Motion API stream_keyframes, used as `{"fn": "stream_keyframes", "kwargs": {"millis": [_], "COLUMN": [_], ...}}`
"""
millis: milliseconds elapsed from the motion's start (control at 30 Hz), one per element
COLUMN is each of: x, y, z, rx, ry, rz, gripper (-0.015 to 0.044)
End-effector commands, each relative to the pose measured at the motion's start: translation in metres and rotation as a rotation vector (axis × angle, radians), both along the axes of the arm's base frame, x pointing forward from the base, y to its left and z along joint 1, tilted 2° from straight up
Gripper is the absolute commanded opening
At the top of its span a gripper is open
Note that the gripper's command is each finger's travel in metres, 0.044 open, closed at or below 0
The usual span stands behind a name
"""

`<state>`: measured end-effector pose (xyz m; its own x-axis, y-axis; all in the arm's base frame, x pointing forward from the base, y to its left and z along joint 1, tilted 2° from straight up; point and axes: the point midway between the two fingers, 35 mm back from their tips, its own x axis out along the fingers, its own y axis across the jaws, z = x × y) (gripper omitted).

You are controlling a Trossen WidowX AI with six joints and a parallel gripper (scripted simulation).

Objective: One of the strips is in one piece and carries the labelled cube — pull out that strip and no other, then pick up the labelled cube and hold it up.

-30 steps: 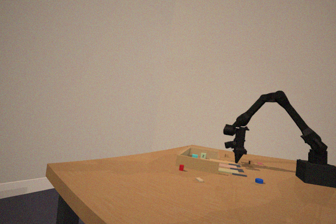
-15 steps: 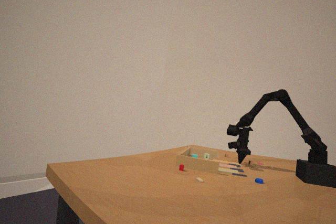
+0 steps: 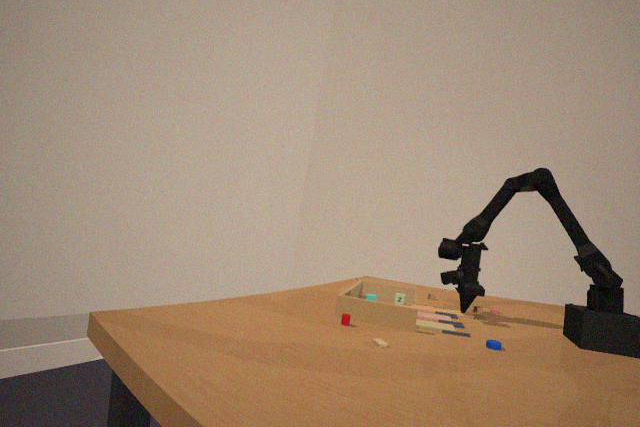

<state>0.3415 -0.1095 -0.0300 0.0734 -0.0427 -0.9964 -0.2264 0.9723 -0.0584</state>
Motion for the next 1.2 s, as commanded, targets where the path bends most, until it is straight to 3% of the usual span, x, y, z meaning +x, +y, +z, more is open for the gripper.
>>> {"fn": "stream_keyframes", "kwargs": {"millis": [0, 1167], "x": [-0.016, -0.06], "y": [-0.001, -0.01], "z": [-0.008, -0.01], "rx": [0.008, 0.007], "ry": [0.034, 0.038], "rz": [-0.001, -0.001], "gripper": [0.0, 0.0]}}
